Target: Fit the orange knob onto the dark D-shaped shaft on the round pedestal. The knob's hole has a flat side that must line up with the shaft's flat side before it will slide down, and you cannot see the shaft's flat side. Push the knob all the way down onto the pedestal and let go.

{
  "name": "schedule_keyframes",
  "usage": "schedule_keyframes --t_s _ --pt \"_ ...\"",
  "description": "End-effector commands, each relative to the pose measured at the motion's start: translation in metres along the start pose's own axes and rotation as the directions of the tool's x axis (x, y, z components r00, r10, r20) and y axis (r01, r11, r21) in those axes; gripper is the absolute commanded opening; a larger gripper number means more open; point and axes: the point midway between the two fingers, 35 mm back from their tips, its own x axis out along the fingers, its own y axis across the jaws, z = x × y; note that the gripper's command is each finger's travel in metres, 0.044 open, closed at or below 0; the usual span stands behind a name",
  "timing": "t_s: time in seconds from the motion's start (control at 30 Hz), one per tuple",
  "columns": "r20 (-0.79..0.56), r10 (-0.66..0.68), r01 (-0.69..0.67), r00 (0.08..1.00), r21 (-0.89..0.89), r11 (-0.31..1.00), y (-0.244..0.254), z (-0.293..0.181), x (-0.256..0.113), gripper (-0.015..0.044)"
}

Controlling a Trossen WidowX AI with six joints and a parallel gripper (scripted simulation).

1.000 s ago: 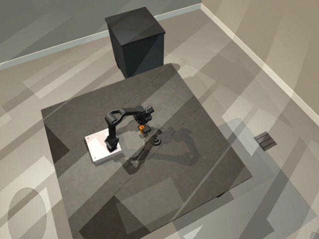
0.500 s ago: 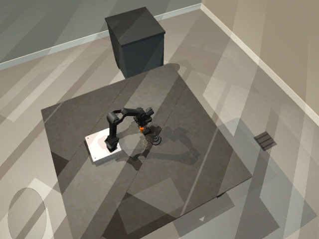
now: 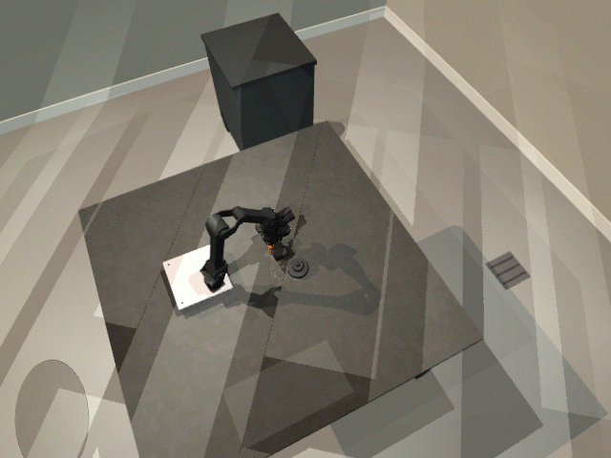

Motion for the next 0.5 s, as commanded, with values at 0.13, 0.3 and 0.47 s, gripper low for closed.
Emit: schedule_keyframes --t_s 0.13,0.3,0.47 --pt "0.000 -0.003 0.003 1.000 -0.003 1.000 -0.001 0.000 0.001 0.0111" --pt "0.000 -0.003 0.003 1.000 -0.003 1.000 0.000 0.005 -0.020 0.0000" --pt "0.001 -0.003 0.003 1.000 -0.003 1.000 0.001 0.009 -0.051 0.0000"
